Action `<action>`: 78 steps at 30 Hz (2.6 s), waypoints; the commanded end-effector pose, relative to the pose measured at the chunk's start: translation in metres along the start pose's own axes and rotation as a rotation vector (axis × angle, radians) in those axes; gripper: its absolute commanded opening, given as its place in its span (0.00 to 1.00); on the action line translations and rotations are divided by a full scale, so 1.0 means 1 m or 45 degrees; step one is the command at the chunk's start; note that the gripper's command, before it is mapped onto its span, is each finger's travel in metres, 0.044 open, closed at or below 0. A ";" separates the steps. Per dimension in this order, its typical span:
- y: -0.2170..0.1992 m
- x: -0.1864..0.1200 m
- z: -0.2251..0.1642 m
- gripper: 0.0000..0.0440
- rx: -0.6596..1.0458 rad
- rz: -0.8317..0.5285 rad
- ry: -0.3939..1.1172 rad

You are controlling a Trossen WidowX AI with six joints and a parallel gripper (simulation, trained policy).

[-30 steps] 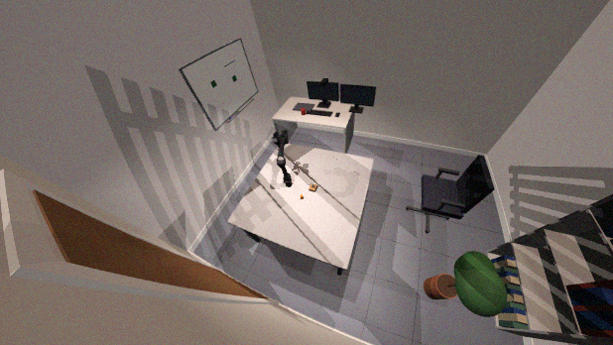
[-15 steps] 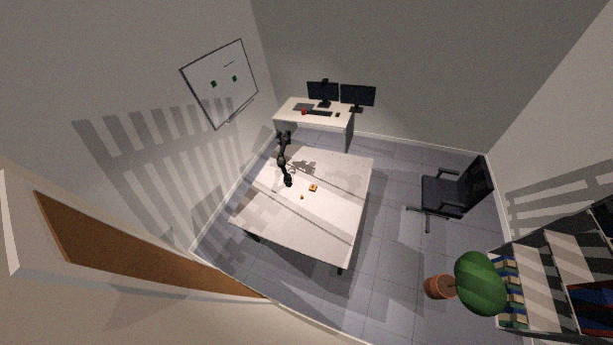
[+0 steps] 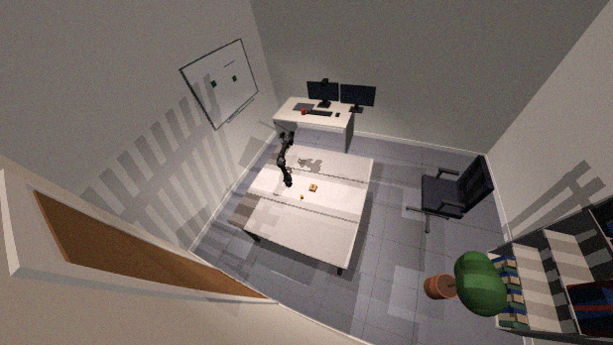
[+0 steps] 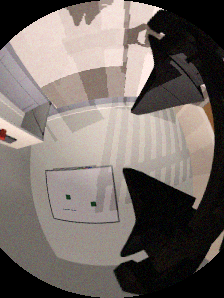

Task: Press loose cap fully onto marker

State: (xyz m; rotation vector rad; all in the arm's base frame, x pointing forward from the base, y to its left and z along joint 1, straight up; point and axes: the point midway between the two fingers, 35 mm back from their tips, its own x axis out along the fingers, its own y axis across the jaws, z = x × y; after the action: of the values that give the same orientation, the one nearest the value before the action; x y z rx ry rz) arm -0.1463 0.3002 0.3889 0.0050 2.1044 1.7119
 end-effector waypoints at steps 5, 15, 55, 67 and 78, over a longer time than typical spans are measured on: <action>-0.005 -0.021 0.009 0.73 0.002 -0.010 -0.093; -0.018 -0.050 0.025 0.75 0.032 -0.034 -0.218; -0.073 -0.173 0.053 0.75 0.163 -0.125 -0.706; -0.090 -0.209 0.050 0.75 0.210 -0.157 -0.848; -0.105 -0.241 0.044 0.75 0.259 -0.190 -0.974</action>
State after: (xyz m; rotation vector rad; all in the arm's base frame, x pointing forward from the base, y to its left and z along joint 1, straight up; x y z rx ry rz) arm 0.1068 0.2569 0.3614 0.4661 1.6483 1.1587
